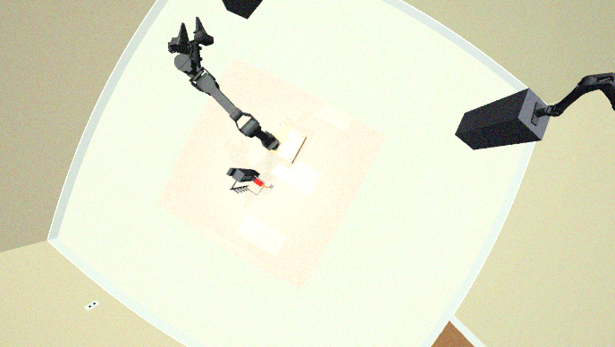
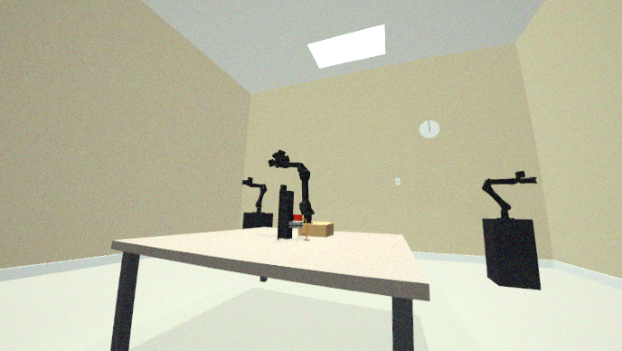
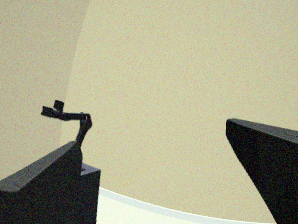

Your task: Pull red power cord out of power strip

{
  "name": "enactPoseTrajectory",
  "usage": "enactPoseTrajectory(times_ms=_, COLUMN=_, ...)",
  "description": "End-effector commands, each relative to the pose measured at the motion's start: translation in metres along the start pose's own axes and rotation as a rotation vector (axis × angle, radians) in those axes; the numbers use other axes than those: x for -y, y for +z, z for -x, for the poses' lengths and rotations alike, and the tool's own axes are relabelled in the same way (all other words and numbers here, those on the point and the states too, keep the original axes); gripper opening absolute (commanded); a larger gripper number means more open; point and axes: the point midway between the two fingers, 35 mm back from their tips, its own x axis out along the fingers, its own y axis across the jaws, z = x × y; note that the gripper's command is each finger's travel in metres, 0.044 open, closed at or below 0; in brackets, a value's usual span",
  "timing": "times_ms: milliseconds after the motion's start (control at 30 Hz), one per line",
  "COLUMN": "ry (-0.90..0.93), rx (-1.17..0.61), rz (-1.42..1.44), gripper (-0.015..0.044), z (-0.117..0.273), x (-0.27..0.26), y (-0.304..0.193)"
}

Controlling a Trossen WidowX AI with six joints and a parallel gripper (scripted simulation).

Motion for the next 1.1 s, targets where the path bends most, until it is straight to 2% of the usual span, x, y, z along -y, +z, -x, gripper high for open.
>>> enactPoseTrajectory(times_ms=0, ry=0.005, rx=0.000, rz=0.000, gripper=0.0374, z=0.001, x=-0.001, y=0.000)
enactPoseTrajectory(times_ms=267, ry=0.221, rx=0.027, rz=0.013, gripper=0.0164, z=0.048, x=-0.062, y=0.019)
enactPoseTrajectory(times_ms=700, ry=0.601, rx=0.101, rz=0.044, gripper=0.0160, z=0.158, x=-0.145, y=0.052)
enactPoseTrajectory(times_ms=1067, ry=0.913, rx=0.192, rz=0.077, gripper=0.0160, z=0.267, x=-0.183, y=0.073)
